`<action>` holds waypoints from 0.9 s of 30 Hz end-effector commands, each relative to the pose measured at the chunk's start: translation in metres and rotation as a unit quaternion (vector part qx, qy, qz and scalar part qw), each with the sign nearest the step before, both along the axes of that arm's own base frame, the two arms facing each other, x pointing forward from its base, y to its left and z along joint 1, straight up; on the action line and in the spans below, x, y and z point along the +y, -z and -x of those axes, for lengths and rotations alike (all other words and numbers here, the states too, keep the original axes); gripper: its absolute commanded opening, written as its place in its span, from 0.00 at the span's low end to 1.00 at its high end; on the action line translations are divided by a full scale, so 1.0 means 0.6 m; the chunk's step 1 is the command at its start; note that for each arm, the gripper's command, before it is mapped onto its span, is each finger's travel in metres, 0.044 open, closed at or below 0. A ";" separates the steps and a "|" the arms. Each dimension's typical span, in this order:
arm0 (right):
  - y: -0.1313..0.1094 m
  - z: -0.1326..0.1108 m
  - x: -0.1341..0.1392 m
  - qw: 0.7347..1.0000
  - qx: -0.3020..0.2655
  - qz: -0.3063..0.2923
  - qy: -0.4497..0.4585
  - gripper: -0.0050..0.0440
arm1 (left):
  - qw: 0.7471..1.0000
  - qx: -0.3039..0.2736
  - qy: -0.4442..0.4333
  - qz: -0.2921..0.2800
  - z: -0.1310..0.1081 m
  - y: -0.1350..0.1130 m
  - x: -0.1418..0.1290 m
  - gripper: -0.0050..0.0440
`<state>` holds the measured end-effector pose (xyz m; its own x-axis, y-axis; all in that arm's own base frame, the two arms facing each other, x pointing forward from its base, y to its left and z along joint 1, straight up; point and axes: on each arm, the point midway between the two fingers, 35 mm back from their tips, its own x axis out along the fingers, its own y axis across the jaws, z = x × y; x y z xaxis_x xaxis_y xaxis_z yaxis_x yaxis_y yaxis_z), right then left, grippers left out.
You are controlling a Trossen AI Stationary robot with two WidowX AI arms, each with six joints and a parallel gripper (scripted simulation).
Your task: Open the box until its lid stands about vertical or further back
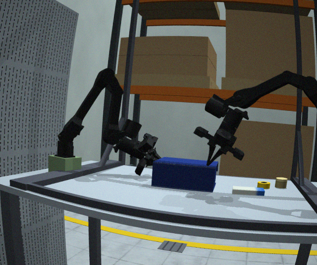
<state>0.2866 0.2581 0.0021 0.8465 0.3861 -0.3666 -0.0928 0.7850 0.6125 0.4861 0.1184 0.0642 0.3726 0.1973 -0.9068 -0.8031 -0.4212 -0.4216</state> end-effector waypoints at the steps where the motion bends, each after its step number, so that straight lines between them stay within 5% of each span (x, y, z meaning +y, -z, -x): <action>1: -0.010 -0.002 0.005 1.000 -0.006 -0.008 -0.001 0.11 | 1.000 -0.005 -0.001 -0.001 -0.002 0.001 0.001 0.00; 10: -0.010 -0.002 0.005 1.000 -0.006 -0.008 -0.001 0.11 | 1.000 -0.019 -0.001 -0.003 -0.007 -0.017 0.002 0.00; 27: -0.023 -0.002 0.013 1.000 -0.010 -0.016 0.000 0.11 | 1.000 -0.005 0.001 0.001 -0.003 0.026 0.001 0.00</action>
<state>0.2847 0.2598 0.0017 0.8439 0.3891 -0.3693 -0.0945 0.7855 0.6117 0.4906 0.1208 0.0602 0.4031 0.2052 -0.8919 -0.7867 -0.4202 -0.4522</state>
